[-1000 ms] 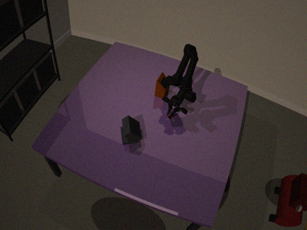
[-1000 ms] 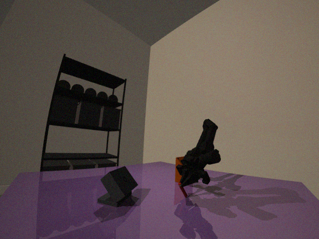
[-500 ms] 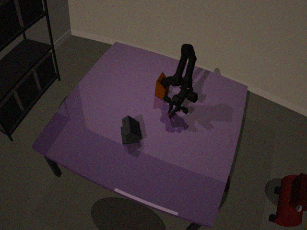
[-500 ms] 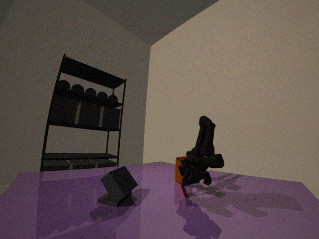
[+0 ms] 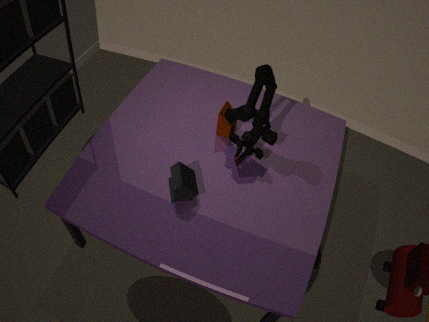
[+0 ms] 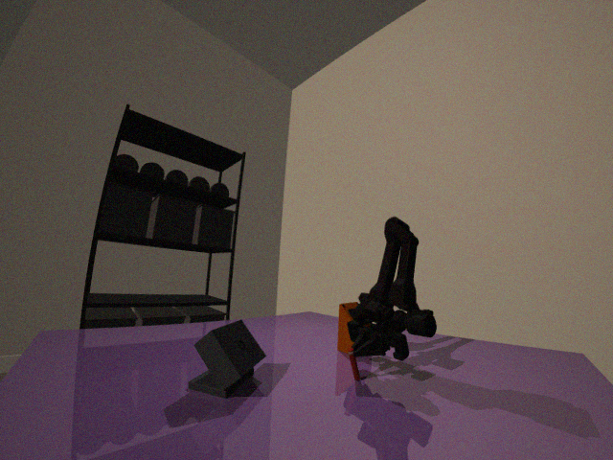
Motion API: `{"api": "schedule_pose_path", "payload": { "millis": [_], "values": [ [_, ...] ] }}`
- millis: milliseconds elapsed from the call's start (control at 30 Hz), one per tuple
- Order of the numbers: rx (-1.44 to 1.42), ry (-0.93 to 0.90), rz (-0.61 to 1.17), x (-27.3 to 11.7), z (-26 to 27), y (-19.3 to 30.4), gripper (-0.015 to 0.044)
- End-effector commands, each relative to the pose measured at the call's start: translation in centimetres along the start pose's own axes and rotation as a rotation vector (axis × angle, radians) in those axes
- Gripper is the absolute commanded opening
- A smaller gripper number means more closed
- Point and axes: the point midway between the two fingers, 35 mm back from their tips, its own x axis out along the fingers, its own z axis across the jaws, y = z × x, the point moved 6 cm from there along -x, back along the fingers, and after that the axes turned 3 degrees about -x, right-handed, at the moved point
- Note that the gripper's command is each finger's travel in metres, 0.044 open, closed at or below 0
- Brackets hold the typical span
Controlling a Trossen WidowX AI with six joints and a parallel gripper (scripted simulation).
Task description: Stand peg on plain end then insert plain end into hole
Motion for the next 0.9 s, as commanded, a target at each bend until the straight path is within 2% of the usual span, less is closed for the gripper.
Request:
{"api": "schedule_pose_path", "payload": {
  "millis": [0,500,867],
  "values": [
    [0.007,-0.002,-0.043,-0.3,0.1,0.4,0.0051],
    [0.007,0.007,-0.173,-1.0,0.1,1.7,0.0051],
    [0.009,0.004,-0.140,-1.1,0.1,1.5,0.0051]
  ]
}}
